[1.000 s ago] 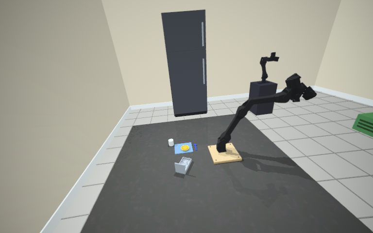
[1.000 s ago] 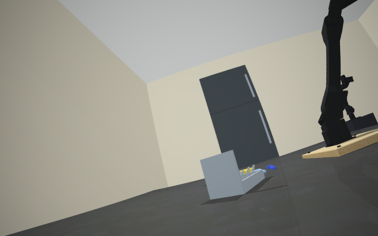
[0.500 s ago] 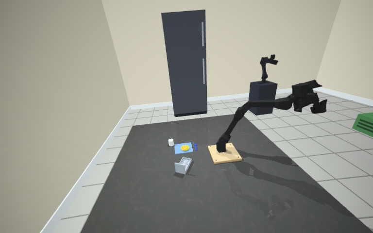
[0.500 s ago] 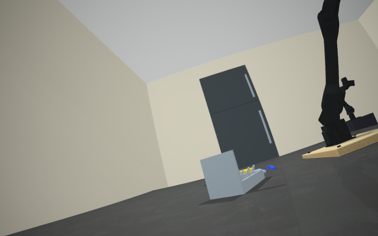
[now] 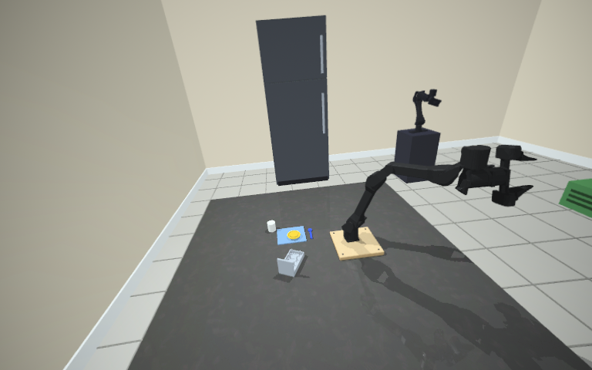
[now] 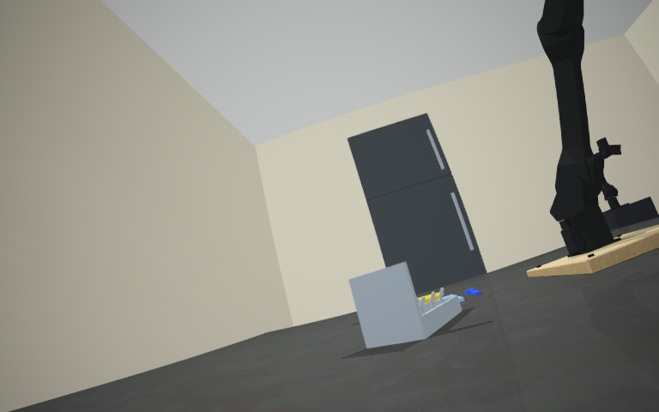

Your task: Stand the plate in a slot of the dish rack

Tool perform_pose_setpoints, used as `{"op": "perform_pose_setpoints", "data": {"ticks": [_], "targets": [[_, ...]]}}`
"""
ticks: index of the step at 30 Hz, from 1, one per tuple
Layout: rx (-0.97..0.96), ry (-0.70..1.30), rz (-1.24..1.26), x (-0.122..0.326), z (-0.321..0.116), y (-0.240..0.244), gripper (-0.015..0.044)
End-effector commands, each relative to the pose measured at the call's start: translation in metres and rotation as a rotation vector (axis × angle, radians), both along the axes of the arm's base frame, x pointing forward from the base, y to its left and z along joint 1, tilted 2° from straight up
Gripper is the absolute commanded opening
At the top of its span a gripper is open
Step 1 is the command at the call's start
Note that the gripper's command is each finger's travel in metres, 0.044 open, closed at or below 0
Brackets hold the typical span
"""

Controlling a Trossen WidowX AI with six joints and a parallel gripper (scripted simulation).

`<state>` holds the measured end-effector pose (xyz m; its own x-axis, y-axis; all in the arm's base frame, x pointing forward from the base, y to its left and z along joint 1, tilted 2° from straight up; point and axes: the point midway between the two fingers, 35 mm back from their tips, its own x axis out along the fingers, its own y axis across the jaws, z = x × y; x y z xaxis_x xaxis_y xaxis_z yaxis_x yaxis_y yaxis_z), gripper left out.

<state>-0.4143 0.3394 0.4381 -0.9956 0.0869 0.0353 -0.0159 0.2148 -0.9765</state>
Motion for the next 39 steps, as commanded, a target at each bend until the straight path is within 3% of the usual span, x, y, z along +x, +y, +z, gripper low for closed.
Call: {"op": "perform_pose_setpoints", "data": {"ticks": [1,21,39], "targets": [[-0.070,-0.021,-0.102,0.028,-0.010,0.032,0.0400],[-0.477,-0.030,-0.623,0.208,-0.062,0.152,0.0400],[-0.846,0.089,-1.076,0.393,-0.117,0.180,0.0400]]}}
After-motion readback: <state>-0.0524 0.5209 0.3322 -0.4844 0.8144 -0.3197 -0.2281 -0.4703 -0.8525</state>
